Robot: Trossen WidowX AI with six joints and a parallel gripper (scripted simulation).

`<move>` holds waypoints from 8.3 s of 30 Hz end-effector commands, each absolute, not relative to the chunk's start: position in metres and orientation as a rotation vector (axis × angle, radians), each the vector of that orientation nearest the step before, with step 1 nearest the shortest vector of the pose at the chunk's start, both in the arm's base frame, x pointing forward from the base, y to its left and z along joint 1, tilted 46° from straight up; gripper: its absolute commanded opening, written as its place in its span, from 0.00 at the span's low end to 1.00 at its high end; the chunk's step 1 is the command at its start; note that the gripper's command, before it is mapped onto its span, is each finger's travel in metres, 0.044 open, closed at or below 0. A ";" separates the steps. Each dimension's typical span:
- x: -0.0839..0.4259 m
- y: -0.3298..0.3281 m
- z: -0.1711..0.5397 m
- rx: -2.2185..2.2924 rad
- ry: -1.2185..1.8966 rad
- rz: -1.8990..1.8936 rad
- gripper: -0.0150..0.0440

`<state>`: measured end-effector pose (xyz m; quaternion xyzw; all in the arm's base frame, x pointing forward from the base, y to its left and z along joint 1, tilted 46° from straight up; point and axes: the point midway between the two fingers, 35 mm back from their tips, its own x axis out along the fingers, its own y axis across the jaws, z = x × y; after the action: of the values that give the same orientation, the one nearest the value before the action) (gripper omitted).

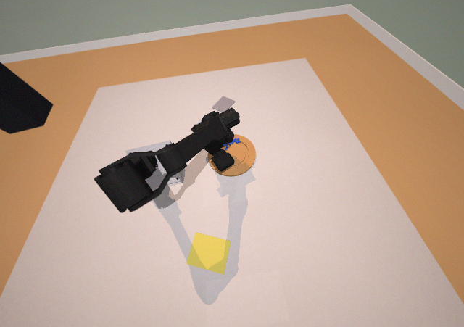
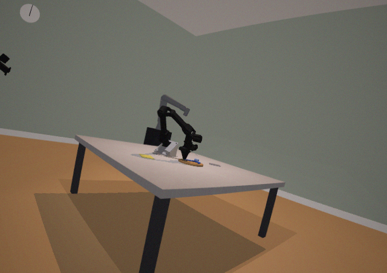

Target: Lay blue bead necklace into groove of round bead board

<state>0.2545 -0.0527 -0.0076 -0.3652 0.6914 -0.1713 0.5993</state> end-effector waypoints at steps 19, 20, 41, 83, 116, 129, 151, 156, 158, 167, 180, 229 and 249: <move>0.254 -0.049 -0.004 -0.850 1.612 -0.398 1.00; 0.254 -0.049 -0.004 -0.850 1.612 -0.398 1.00; 0.273 -0.018 0.009 -1.180 1.727 -0.032 0.56; 0.272 -0.046 -0.019 -1.181 1.727 -0.034 0.46; 0.274 -0.045 -0.017 -1.174 1.722 -0.035 0.25; 0.274 -0.045 -0.017 -1.174 1.722 -0.035 0.25; 0.260 -0.064 0.011 -1.182 1.728 -0.034 0.25; 0.260 -0.064 0.011 -1.182 1.728 -0.034 0.25; 0.260 -0.064 0.011 -1.182 1.728 -0.034 0.25; 0.260 -0.070 0.006 -1.182 1.729 -0.034 0.25; 0.262 -0.068 0.008 -1.178 1.721 -0.036 0.74; 0.275 -0.034 0.015 -1.096 1.690 -0.130 0.46; 0.272 -0.055 -0.007 -1.097 1.702 -0.131 0.46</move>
<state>0.2757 -0.0489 -0.0008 -0.4571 0.7085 -0.0556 0.5348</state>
